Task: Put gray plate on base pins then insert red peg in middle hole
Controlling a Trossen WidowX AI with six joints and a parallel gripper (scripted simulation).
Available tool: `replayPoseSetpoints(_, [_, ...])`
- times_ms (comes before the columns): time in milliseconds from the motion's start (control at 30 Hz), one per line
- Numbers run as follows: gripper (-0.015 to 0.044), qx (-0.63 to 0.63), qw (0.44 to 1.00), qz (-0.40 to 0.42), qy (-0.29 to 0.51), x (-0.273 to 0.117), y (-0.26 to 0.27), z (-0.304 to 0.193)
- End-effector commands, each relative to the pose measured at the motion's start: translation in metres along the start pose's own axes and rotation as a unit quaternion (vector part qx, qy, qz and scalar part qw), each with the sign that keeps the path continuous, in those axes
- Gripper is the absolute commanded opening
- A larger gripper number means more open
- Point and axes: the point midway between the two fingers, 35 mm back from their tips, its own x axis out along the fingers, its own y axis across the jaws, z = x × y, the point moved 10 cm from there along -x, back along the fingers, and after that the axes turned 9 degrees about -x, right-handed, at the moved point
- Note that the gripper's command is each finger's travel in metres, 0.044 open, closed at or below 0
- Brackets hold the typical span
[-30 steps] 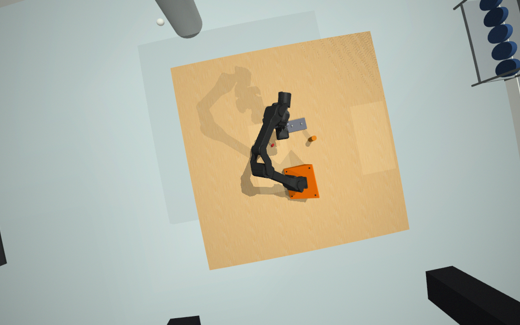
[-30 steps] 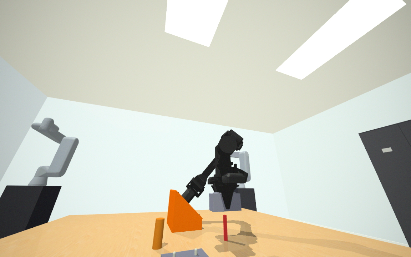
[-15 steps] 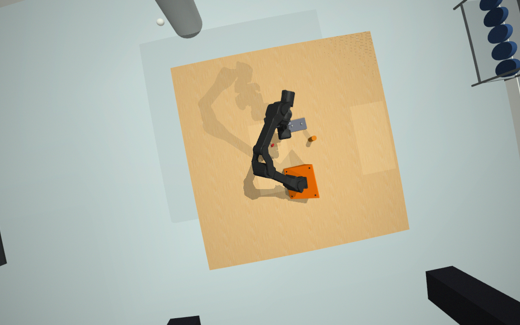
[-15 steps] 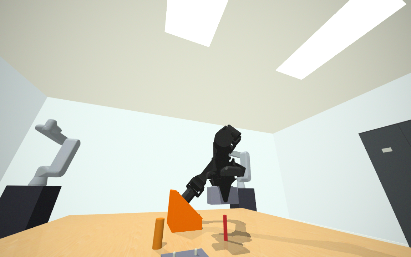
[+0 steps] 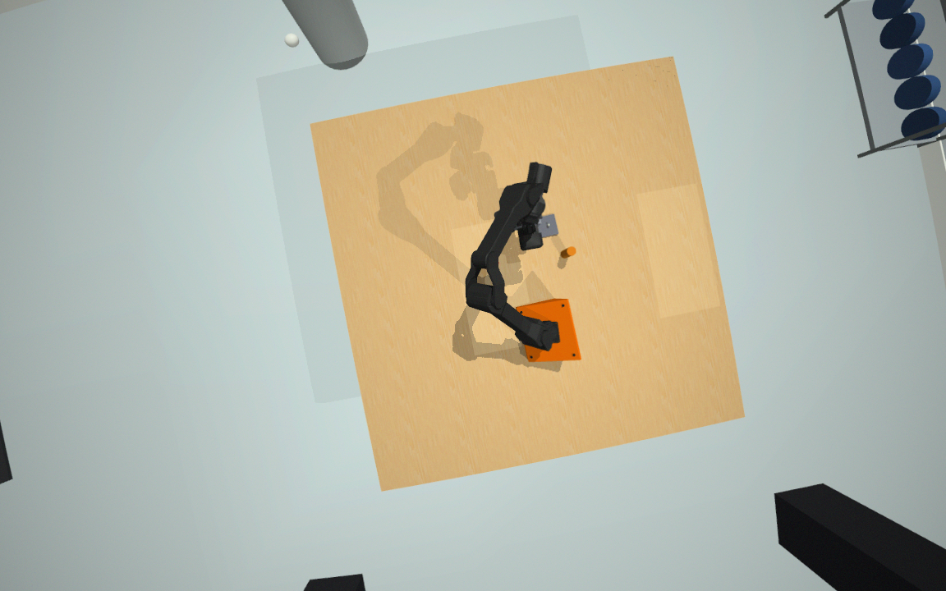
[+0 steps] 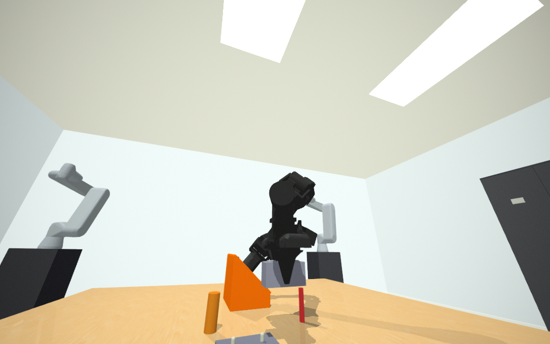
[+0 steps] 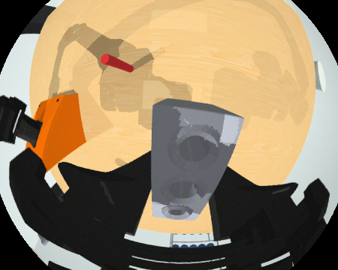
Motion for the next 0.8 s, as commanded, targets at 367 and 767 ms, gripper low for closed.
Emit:
replayPoseSetpoints(367, [0.0,-0.012,1.0,0.004,0.001,0.028,0.008,-0.04])
replayPoseSetpoints(767, [0.0,-0.022,1.0,0.003,0.001,0.05,0.017,-0.069])
